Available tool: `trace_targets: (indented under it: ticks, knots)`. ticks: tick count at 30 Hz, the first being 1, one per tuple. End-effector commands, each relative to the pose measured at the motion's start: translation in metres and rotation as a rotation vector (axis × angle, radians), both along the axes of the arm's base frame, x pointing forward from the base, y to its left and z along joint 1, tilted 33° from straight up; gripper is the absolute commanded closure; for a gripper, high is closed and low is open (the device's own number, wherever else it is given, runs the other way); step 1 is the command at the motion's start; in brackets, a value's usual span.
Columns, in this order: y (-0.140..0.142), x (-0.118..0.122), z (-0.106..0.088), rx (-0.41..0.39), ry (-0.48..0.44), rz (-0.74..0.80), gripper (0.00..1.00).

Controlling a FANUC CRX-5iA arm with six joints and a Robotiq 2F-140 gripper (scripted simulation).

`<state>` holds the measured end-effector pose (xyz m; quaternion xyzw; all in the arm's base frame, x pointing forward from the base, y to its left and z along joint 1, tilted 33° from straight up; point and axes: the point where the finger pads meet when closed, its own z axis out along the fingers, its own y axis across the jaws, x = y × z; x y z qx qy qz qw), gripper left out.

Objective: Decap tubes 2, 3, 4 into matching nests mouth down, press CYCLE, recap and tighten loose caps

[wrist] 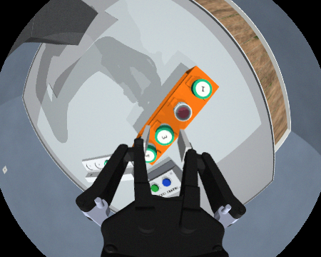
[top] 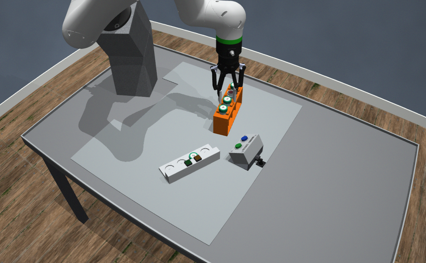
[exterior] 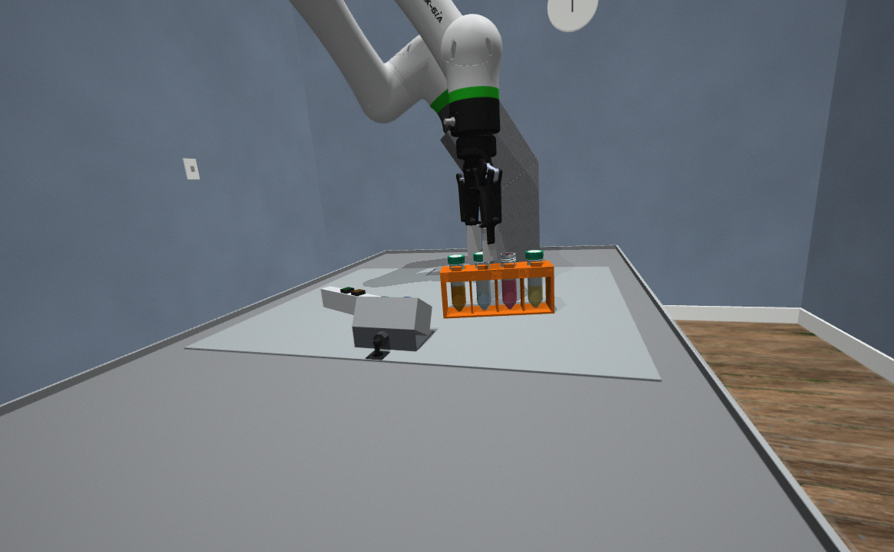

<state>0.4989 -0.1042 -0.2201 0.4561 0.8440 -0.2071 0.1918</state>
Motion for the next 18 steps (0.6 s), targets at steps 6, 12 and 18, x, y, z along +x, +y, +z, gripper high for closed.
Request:
trace_targets:
  ticks: [6,12,18]
  knots:
    - [0.0002,0.0002,0.0001,0.033,-0.13,-0.21,0.65]
    - [0.0002,0.0002,0.0001,0.067,-0.261,-0.421,0.65]
    - [0.0002,0.0002,0.0001,0.098,-0.38,-0.615,0.65]
